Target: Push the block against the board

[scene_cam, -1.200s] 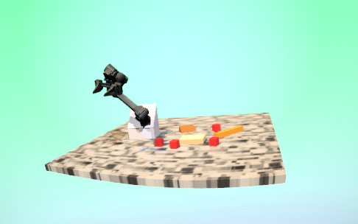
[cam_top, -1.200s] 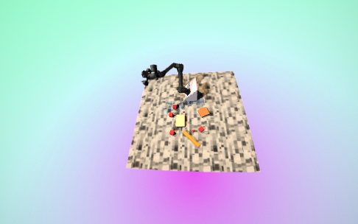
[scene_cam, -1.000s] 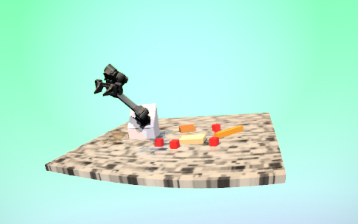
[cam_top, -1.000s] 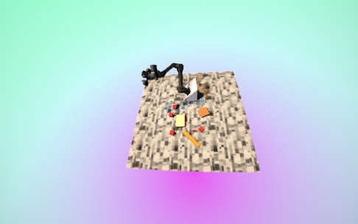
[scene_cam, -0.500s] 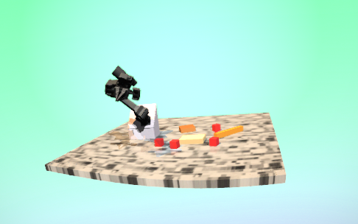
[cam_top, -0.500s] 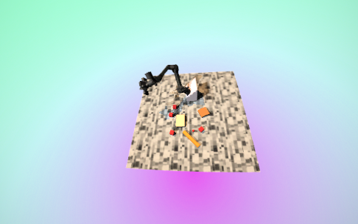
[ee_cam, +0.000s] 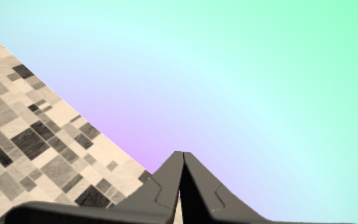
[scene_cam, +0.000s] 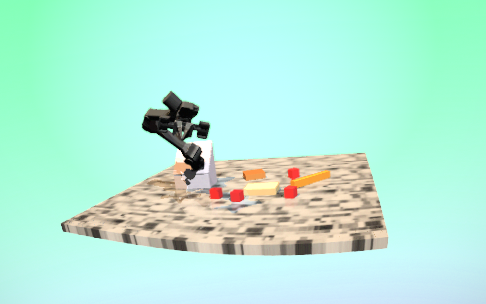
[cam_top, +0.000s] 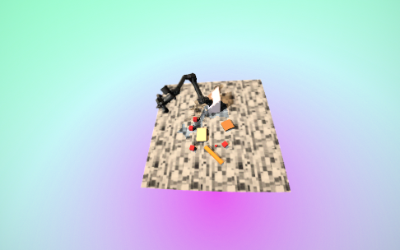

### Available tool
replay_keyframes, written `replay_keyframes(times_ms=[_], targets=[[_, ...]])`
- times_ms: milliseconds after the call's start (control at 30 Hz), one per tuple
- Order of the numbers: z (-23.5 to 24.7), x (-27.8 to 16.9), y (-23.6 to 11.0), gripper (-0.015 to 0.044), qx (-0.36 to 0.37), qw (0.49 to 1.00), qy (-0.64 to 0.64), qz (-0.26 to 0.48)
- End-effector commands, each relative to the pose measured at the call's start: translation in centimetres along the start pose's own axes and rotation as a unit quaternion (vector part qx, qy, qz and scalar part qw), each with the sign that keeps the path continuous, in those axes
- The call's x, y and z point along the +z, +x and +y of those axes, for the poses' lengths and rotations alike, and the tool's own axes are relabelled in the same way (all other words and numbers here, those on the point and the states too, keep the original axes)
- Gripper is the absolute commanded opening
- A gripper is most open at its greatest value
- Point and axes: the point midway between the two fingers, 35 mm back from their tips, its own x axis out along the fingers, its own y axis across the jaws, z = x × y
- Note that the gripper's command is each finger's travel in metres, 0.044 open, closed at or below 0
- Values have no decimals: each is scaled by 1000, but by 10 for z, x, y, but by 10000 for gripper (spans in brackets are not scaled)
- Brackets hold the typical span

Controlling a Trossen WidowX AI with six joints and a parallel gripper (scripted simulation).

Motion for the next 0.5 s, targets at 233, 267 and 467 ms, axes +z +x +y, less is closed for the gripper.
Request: replay_keyframes(times_ms=[233,267,467], targets=[[76,3,7,0,103,994,-37,-7],[86,3,7,0,116,992,-46,-6],[144,3,-1,0,190,977,-102,-6]])
